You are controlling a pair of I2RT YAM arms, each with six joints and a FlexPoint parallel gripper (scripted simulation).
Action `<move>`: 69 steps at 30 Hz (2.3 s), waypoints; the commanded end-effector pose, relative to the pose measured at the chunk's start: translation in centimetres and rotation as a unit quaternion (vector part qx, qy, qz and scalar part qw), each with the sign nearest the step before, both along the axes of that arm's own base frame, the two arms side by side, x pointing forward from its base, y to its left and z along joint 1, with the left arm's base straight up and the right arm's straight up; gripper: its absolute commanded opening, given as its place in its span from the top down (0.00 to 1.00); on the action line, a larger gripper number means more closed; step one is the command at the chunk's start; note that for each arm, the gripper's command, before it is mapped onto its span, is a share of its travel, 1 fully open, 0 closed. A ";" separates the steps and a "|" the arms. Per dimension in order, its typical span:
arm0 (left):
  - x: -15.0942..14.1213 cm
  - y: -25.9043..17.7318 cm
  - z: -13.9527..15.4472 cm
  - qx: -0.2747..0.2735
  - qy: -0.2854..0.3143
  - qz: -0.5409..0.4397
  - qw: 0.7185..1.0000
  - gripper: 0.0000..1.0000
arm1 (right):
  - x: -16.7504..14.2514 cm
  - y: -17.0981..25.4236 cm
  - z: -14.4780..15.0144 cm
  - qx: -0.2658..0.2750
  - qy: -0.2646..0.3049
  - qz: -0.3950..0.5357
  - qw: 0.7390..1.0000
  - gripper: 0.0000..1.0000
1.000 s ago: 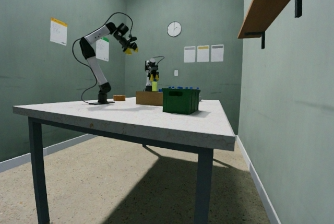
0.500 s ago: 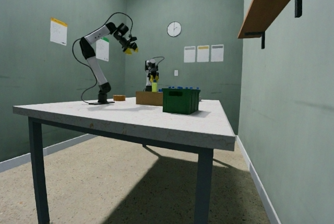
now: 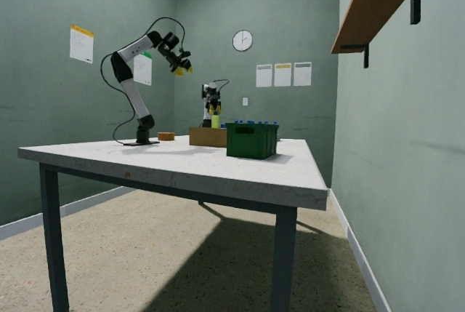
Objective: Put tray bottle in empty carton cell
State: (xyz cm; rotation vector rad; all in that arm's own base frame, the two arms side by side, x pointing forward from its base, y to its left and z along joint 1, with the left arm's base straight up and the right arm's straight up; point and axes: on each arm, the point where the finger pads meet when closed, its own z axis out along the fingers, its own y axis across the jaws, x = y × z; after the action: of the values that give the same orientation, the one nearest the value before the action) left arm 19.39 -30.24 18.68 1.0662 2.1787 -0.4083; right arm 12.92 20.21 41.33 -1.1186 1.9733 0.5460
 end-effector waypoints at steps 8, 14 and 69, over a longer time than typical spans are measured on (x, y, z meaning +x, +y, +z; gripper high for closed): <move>0.7 -0.7 2.6 -0.031 -0.017 0.005 0.999 0.84 | 0.1 -0.1 0.5 0.010 -0.006 -0.004 1.000 0.00; 0.8 -0.7 3.7 -0.046 -0.026 0.009 0.999 0.84 | 0.1 -0.1 0.5 0.010 -0.006 -0.004 1.000 0.00; 0.4 -0.4 1.1 -0.041 -0.024 0.004 0.999 0.84 | 0.1 -0.1 0.5 0.010 -0.006 -0.004 1.000 0.00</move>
State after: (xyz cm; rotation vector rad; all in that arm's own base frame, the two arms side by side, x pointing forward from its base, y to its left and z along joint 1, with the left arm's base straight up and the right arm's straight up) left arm 19.35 -30.13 18.21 1.0615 2.1754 -0.4114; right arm 12.92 20.21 41.33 -1.1186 1.9733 0.5460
